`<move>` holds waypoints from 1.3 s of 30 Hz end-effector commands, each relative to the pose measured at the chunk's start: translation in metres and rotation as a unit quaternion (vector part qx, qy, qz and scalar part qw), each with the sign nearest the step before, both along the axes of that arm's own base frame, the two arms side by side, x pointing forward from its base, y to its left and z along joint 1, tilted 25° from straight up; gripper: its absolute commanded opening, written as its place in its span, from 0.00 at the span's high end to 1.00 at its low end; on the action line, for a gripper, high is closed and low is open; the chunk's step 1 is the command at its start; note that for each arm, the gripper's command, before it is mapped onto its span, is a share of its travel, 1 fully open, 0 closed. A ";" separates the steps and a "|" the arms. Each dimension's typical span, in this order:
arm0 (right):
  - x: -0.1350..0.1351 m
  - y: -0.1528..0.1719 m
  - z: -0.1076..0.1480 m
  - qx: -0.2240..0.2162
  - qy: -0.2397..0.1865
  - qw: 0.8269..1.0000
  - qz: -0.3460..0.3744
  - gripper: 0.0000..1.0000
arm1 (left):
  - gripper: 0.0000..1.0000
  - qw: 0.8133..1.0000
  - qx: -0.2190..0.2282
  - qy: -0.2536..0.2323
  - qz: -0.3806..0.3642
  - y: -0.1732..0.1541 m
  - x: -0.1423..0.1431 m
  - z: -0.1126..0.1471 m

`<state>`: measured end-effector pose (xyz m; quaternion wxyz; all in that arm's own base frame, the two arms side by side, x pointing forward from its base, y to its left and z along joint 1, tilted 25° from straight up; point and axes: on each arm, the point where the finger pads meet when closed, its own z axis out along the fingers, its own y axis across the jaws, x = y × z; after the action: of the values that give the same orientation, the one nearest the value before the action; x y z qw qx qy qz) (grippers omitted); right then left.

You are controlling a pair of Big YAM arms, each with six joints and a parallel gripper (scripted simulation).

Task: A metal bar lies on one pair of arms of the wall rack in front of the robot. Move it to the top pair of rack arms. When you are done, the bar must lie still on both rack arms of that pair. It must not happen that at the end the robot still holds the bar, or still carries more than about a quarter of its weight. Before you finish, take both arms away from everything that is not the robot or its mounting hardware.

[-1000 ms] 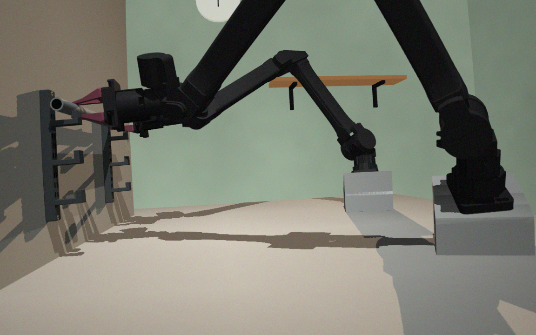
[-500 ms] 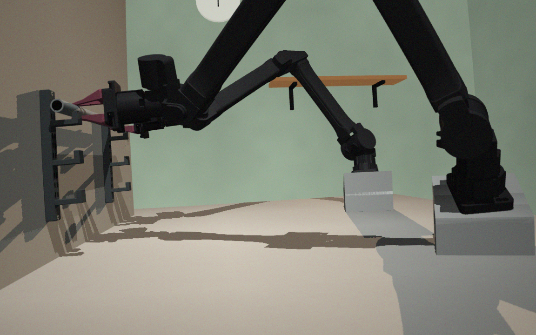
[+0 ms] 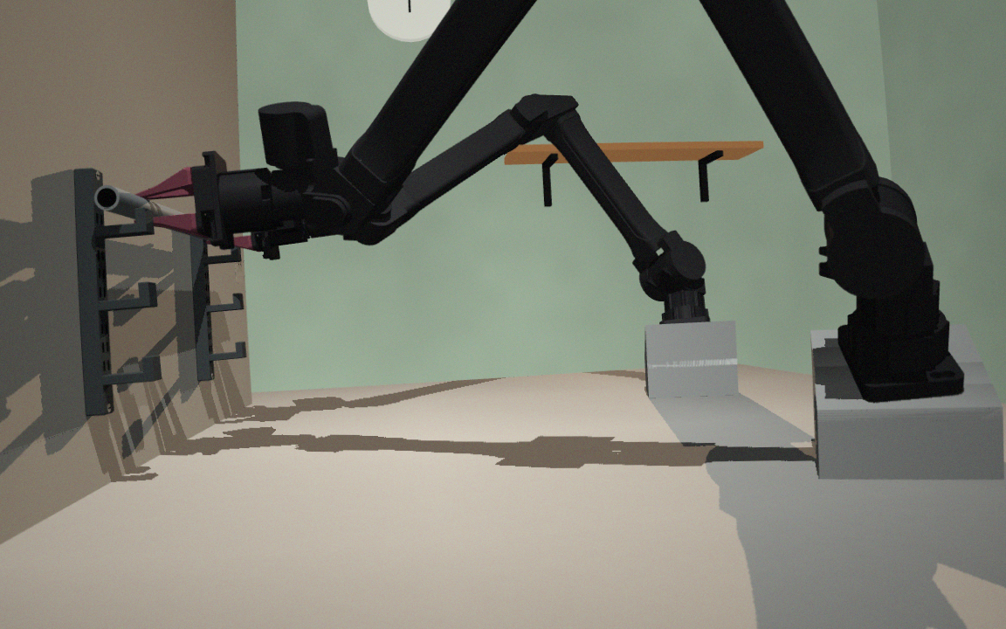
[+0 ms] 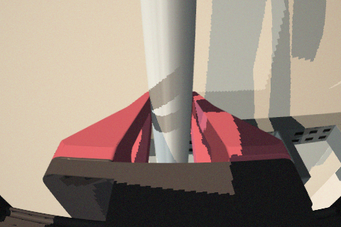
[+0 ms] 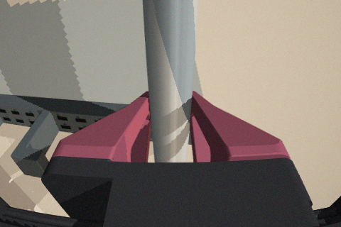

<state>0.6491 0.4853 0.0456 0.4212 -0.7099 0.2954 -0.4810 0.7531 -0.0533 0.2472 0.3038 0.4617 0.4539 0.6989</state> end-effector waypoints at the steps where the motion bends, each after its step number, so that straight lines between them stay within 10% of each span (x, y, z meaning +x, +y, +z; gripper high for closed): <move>1: -0.002 0.027 0.044 0.029 -0.034 0.999 0.019 1.00 | 1.00 0.999 0.003 -0.039 -0.025 -0.033 0.002 0.049; 39: -0.003 0.046 0.070 0.029 -0.034 0.999 0.019 1.00 | 1.00 0.999 0.003 -0.039 -0.025 -0.045 0.004 0.076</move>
<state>0.6487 0.4823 0.0396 0.4107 -0.7152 0.3055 -0.4760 0.7519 -0.0531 0.2460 0.2887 0.4734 0.4626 0.6917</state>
